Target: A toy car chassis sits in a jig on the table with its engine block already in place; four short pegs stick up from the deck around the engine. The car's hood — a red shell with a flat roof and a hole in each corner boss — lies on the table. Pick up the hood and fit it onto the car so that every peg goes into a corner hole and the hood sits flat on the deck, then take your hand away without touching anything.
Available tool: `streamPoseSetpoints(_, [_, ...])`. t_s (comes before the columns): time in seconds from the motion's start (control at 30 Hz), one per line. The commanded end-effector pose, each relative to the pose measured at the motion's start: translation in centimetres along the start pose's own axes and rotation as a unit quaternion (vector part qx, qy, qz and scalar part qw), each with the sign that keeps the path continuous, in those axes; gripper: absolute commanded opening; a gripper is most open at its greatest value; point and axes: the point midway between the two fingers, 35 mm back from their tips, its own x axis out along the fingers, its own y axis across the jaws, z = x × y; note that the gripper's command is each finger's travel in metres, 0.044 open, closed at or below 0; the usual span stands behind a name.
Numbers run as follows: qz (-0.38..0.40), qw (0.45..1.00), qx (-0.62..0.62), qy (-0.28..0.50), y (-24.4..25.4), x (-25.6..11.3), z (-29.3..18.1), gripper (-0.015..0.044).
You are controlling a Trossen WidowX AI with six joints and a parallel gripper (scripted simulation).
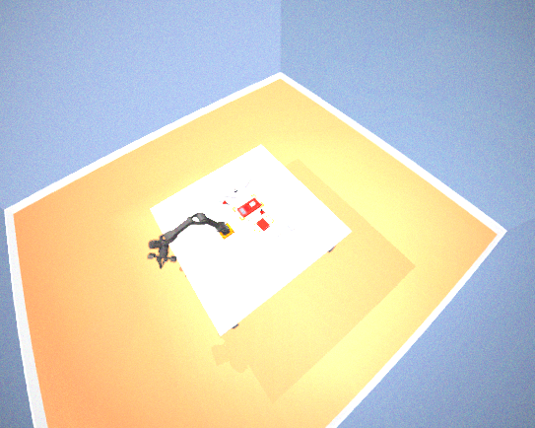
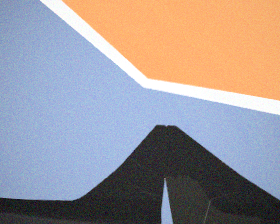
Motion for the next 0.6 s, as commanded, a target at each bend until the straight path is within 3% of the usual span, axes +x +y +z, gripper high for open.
streamPoseSetpoints(0.0, [0.002, 1.000, 0.001, -0.002, 0.2, -0.1, 0.2, 0.0026])
streamPoseSetpoints(0.2, [0.061, 0.996, 0.025, -0.058, 4.8, -4.8, 6.7, 0.0184])
streamPoseSetpoints(0.5, [0.148, 0.974, 0.072, -0.158, 9.3, -14.9, 17.6, 0.0420])
streamPoseSetpoints(0.57, [0.165, 0.966, 0.084, -0.180, 9.7, -17.4, 19.9, 0.0440])
